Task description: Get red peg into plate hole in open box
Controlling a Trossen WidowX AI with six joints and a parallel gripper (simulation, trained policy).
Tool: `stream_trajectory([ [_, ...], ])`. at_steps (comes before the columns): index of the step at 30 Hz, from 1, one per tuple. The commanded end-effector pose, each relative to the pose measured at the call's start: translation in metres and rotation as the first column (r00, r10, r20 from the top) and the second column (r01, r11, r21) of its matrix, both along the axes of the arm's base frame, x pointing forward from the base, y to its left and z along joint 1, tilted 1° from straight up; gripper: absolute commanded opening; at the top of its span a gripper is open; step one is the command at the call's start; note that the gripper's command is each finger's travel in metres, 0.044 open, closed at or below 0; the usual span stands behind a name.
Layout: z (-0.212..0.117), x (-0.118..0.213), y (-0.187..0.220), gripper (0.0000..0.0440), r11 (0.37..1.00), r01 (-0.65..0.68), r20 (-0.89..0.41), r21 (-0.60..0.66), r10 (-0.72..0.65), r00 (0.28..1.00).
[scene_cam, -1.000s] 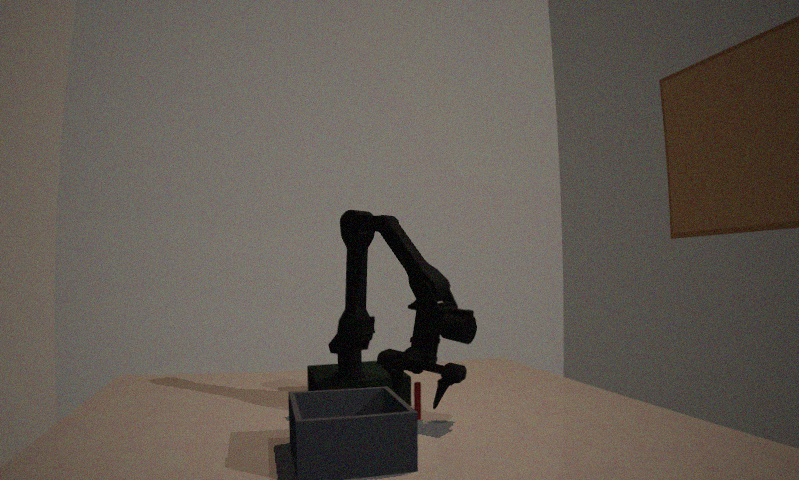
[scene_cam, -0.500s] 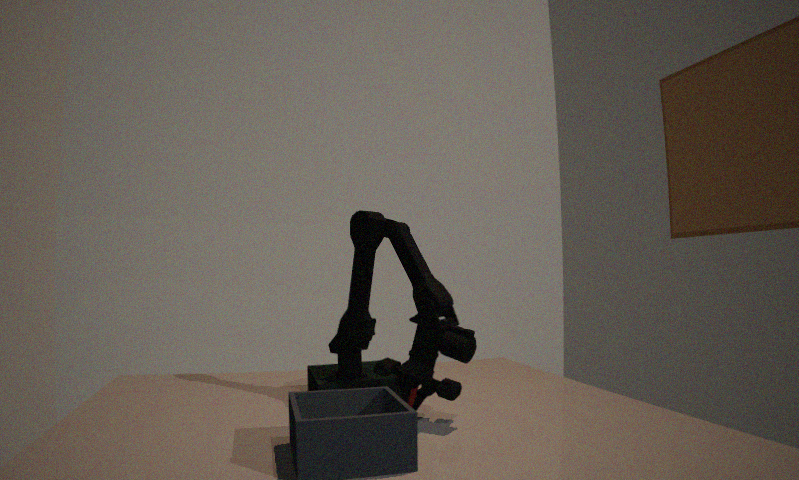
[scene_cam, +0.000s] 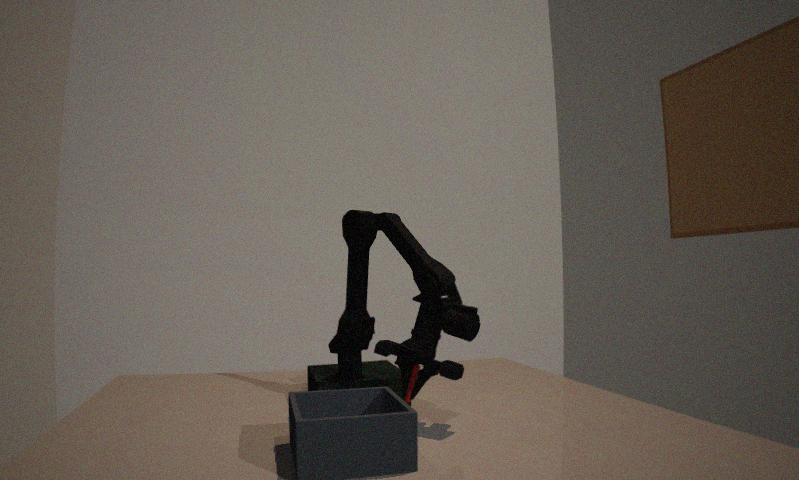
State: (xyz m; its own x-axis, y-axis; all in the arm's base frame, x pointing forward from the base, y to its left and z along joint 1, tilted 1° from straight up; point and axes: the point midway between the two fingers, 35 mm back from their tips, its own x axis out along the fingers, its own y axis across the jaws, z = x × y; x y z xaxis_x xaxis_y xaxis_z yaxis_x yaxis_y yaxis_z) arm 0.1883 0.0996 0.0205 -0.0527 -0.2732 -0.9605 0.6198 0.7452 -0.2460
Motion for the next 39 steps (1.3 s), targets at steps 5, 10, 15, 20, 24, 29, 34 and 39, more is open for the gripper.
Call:
stream_trajectory([
  [5, 0.037, 0.021, -0.006, 0.0, 1.0, 0.007, 0.07, -0.013, -0.006, 0.998],
  [10, 0.06, 0.037, -0.013, 0.0, 0.999, 0.045, 0.117, -0.023, -0.042, 0.992],
  [15, 0.074, 0.051, -0.027, 0.0, 0.994, 0.101, 0.159, -0.032, -0.094, 0.983],
  [20, 0.083, 0.068, -0.044, 0.0, 0.987, 0.157, 0.2, -0.034, -0.147, 0.969],
  [24, 0.088, 0.081, -0.058, 0.0, 0.98, 0.198, 0.225, -0.034, -0.185, 0.957],
  [29, 0.089, 0.097, -0.079, 0.0, 0.971, 0.238, 0.25, -0.033, -0.222, 0.942],
  [34, 0.087, 0.113, -0.1, 0.0, 0.965, 0.262, 0.266, -0.031, -0.245, 0.932],
  [39, 0.082, 0.128, -0.121, 0.0, 0.963, 0.269, 0.273, -0.024, -0.252, 0.928],
])
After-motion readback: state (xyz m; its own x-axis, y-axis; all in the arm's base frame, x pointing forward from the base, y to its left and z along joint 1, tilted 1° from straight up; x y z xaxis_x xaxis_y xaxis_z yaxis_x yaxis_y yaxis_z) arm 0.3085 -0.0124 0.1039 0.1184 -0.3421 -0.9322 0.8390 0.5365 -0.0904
